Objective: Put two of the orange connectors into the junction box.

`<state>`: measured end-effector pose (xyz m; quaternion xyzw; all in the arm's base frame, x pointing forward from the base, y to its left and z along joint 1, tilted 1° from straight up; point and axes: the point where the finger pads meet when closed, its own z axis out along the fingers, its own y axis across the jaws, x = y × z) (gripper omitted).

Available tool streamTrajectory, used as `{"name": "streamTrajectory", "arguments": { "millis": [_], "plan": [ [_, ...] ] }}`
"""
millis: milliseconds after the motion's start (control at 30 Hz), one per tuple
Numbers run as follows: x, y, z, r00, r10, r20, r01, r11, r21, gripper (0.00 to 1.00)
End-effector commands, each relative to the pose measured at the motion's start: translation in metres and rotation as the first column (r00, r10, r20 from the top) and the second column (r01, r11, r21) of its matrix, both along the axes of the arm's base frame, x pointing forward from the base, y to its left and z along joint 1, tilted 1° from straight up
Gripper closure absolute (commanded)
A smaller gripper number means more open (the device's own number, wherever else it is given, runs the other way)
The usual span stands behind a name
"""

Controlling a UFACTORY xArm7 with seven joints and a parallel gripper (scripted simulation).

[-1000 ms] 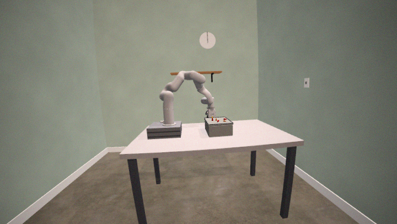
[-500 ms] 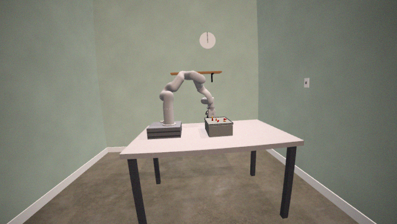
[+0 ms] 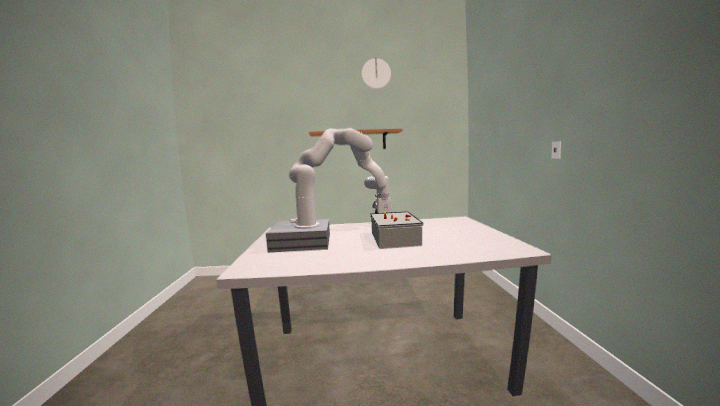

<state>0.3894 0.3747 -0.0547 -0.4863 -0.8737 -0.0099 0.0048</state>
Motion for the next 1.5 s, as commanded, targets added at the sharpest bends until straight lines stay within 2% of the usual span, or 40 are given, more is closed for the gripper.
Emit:
{"name": "streamTrajectory", "arguments": {
  "millis": [0,367,467,567,700,767,867,1033,1467],
  "plan": [
    [0.001,0.001,0.002,1.0,0.0,0.004,0.0,1.0,0.003,0.74],
    [0.001,0.001,0.002,1.0,0.0,0.004,0.0,1.0,0.003,0.74],
    [0.001,0.001,0.01,1.0,0.0,0.004,0.0,1.0,0.003,0.74],
    [0.001,0.0,0.036,1.0,0.0,0.004,0.0,1.0,0.003,0.74],
    [0.001,-0.001,0.09,1.0,0.0,0.004,0.0,1.0,0.003,0.74],
    [0.001,-0.001,0.09,1.0,0.0,0.004,0.0,1.0,0.003,0.74],
    [0.001,-0.002,0.135,1.0,0.0,0.004,0.0,1.0,0.003,0.74],
    [0.001,-0.003,0.172,1.0,0.0,0.004,0.0,1.0,0.003,0.74],
    [0.001,-0.003,0.175,1.0,0.0,0.004,0.0,1.0,0.003,0.74]
  ]
}}
